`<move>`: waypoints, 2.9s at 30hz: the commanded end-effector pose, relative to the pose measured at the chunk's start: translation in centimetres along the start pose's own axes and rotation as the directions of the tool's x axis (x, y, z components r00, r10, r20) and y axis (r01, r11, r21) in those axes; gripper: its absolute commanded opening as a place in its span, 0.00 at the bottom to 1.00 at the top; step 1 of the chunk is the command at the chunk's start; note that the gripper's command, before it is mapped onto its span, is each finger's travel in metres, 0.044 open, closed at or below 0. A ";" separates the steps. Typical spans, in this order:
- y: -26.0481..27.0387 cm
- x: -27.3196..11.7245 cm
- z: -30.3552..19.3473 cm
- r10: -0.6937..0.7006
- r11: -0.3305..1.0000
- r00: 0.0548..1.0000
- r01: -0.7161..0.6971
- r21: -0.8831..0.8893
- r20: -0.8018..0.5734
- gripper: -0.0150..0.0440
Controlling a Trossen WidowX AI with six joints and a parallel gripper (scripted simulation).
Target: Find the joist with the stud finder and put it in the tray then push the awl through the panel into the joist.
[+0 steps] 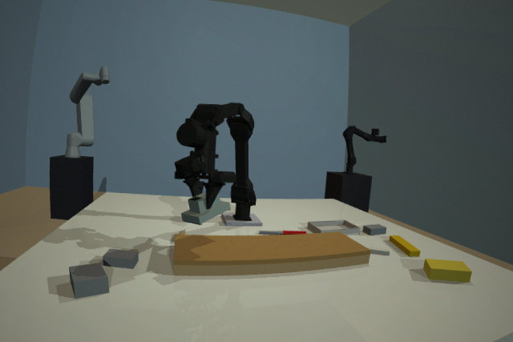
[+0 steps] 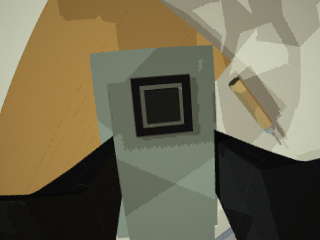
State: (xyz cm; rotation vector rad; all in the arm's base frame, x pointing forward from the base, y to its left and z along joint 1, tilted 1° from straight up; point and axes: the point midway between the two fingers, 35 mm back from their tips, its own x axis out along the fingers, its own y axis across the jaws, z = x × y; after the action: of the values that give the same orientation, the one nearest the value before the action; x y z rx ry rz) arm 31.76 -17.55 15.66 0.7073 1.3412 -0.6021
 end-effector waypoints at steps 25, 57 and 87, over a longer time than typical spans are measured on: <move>2.9 -0.4 4.3 0.127 0.645 0.987 -0.003 -0.764 0.103 0.25; 2.6 3.9 4.1 0.126 0.642 0.987 -0.002 -0.767 0.103 0.25; 2.4 7.3 3.6 0.125 0.641 0.987 -0.001 -0.768 0.103 0.25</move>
State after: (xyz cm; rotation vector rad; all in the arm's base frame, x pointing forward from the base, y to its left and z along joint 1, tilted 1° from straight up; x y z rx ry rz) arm 36.83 -18.88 9.17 -0.0047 1.2726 0.0176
